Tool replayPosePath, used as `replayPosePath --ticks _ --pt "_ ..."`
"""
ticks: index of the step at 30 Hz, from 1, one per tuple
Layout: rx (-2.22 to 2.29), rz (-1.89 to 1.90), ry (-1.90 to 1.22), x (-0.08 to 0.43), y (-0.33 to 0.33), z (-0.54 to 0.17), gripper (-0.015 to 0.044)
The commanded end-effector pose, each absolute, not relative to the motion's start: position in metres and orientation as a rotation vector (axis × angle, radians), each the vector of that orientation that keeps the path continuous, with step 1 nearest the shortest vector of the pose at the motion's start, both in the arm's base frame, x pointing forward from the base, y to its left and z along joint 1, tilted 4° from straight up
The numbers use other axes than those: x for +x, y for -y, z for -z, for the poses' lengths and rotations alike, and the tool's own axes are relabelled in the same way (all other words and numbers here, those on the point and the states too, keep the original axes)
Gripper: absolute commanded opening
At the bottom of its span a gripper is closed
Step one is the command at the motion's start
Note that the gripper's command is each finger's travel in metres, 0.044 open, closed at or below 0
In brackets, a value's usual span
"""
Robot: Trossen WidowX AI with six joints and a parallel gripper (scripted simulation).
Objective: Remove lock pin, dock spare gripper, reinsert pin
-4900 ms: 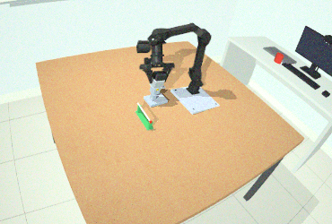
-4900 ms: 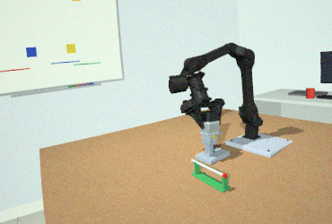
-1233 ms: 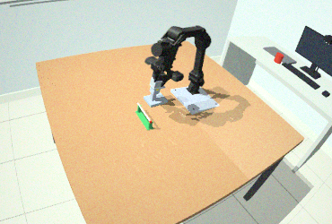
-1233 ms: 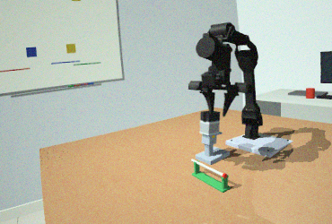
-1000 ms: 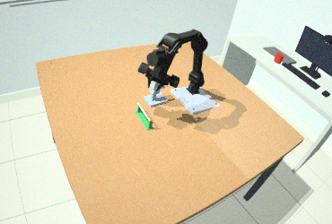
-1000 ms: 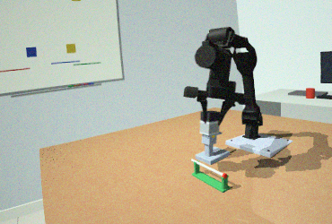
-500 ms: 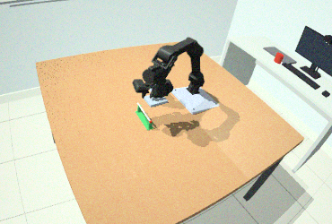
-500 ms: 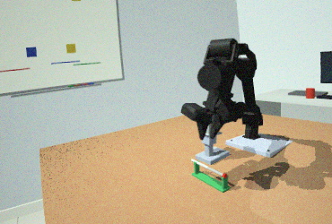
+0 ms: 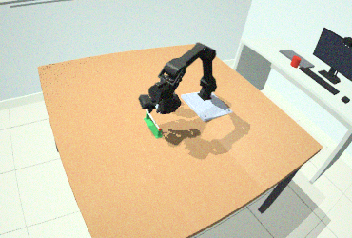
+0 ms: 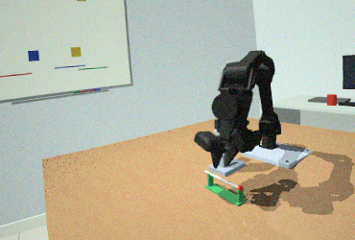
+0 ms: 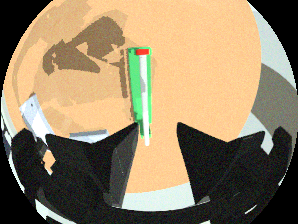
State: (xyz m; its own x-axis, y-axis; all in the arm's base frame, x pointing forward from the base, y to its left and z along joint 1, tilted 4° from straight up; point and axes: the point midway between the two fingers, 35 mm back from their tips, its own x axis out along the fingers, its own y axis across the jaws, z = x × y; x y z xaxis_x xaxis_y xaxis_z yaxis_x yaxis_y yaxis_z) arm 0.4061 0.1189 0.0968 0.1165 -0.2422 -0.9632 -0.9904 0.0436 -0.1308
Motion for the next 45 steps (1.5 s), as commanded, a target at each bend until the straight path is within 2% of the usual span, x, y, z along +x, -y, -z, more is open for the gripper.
replayPosePath --ticks 1,43,45 --pt "-1.401 -0.946 -1.313 0.405 -0.117 -0.082 0.0180" --pt "-1.401 -0.946 -1.313 0.401 -0.117 -0.021 0.0180" --pt "-1.401 -0.946 -1.313 0.401 -0.117 -0.021 0.0127"
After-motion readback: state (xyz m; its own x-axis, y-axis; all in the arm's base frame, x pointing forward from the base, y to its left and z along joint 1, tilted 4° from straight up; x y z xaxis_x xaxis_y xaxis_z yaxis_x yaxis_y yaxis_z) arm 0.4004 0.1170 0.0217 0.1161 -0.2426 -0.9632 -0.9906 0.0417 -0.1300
